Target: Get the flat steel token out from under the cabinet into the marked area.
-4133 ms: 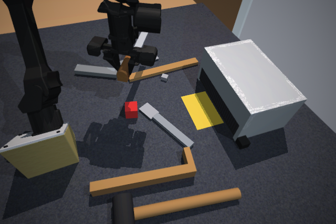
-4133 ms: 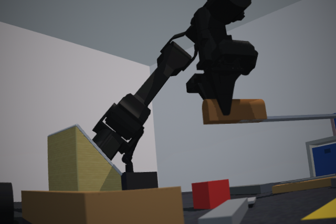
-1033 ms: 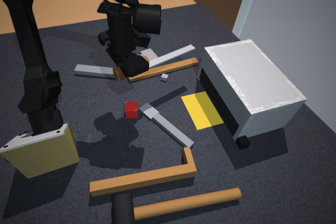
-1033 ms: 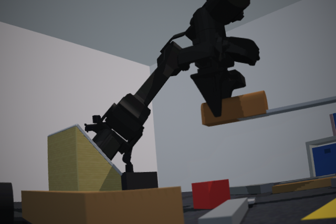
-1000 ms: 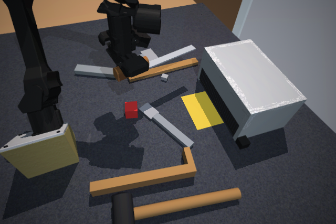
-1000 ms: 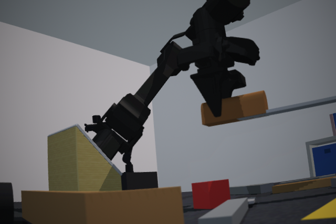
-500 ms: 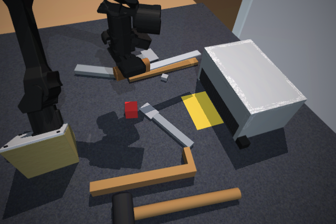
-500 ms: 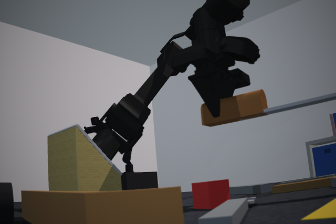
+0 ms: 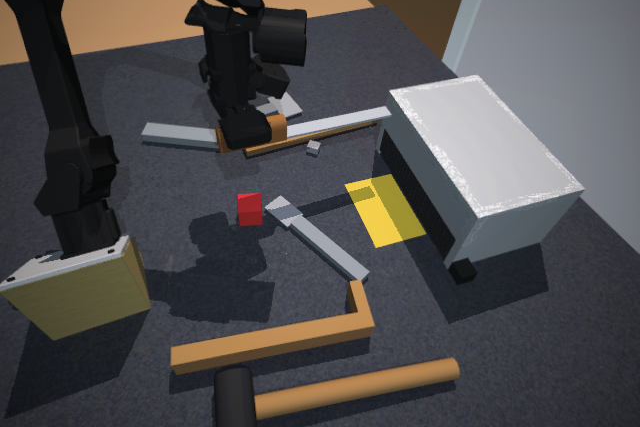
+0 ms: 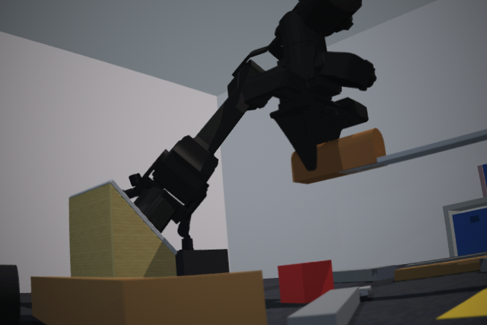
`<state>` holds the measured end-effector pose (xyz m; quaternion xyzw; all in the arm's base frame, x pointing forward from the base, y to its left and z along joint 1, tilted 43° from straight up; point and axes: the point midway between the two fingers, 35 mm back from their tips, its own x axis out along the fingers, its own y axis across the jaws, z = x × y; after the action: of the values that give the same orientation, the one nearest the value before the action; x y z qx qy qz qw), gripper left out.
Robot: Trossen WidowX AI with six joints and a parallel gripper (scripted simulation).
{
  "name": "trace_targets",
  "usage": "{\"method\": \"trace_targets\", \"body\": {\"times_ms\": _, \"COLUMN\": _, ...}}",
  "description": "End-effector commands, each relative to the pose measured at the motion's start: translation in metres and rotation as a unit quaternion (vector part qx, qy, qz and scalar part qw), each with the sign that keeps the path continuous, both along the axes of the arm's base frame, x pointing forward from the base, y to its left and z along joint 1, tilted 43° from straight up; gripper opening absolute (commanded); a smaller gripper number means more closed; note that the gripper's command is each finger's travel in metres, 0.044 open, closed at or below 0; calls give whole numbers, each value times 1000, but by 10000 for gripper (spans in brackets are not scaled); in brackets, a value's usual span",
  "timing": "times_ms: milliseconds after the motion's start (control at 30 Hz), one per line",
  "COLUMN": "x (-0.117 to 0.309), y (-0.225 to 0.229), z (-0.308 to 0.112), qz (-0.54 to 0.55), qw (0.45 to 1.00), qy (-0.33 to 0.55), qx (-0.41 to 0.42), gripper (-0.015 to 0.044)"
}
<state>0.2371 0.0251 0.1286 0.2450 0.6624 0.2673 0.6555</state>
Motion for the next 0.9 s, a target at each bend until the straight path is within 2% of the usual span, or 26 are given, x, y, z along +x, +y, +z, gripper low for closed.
{"method": "trace_targets", "body": {"times_ms": 0, "x": 1, "y": -1, "z": 2, "qz": -19, "qw": 1000, "qy": 7, "qx": 3, "gripper": 0}}
{"method": "trace_targets", "body": {"times_ms": 867, "x": -1, "y": 11, "z": 4, "qz": -65, "qw": 997, "qy": 49, "qx": 2, "gripper": 0}}
